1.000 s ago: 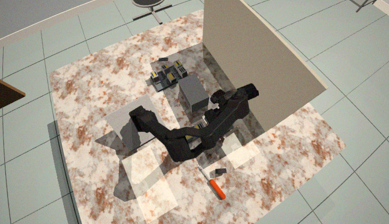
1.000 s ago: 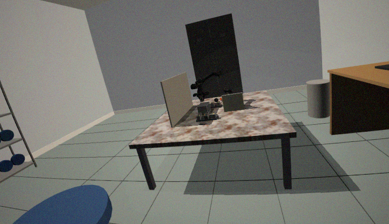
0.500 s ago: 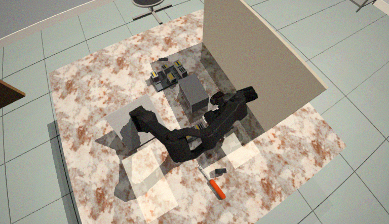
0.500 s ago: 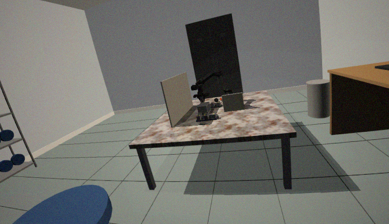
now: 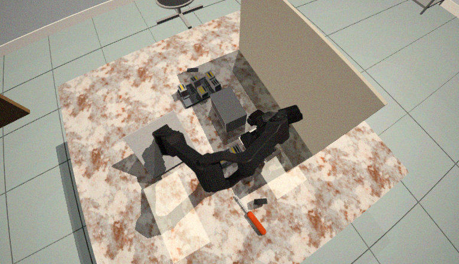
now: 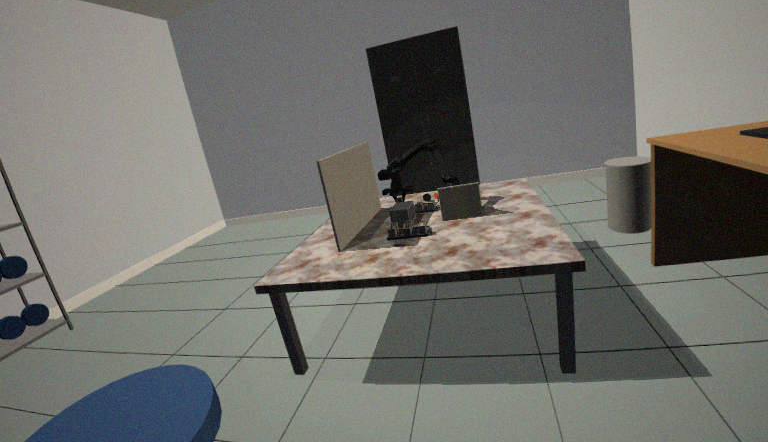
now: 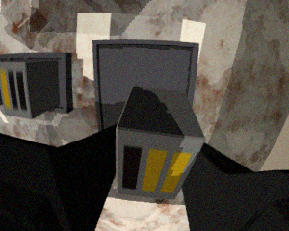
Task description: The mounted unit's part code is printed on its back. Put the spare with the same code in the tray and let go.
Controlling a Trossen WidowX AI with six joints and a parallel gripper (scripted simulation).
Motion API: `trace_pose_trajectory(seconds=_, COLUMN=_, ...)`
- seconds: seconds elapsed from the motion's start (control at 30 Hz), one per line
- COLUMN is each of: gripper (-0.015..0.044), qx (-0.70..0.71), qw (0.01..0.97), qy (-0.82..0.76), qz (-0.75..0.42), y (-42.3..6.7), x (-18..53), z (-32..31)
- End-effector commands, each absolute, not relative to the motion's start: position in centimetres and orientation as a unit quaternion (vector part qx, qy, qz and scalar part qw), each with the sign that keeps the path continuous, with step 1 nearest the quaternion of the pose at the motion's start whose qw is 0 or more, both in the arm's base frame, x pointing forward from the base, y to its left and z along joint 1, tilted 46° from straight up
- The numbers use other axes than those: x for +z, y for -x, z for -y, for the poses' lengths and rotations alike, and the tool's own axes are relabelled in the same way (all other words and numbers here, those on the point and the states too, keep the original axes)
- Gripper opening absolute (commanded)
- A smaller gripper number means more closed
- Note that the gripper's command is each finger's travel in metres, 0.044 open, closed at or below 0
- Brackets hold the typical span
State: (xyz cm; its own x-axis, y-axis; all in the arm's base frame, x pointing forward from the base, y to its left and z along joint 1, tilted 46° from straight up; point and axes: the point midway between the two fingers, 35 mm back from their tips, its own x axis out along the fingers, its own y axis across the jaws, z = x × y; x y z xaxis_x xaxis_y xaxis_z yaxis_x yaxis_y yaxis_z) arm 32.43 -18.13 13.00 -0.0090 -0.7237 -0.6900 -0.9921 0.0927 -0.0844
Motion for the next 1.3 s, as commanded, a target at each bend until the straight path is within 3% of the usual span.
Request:
trace_pose_trajectory(seconds=0.0, gripper=0.0, qx=0.227, qw=0.299, qy=0.636, qz=-0.674, y=-32.2, x=12.5, z=18.4)
trace_pose_trajectory(seconds=1.23, gripper=0.0, qx=0.224, qw=0.295, qy=0.637, qz=-0.676, y=-31.5, x=10.6, z=20.8)
trace_pose_trajectory(seconds=1.27, gripper=0.0026, qx=0.219, qw=0.298, qy=0.637, qz=-0.677, y=-31.6, x=10.9, z=20.7)
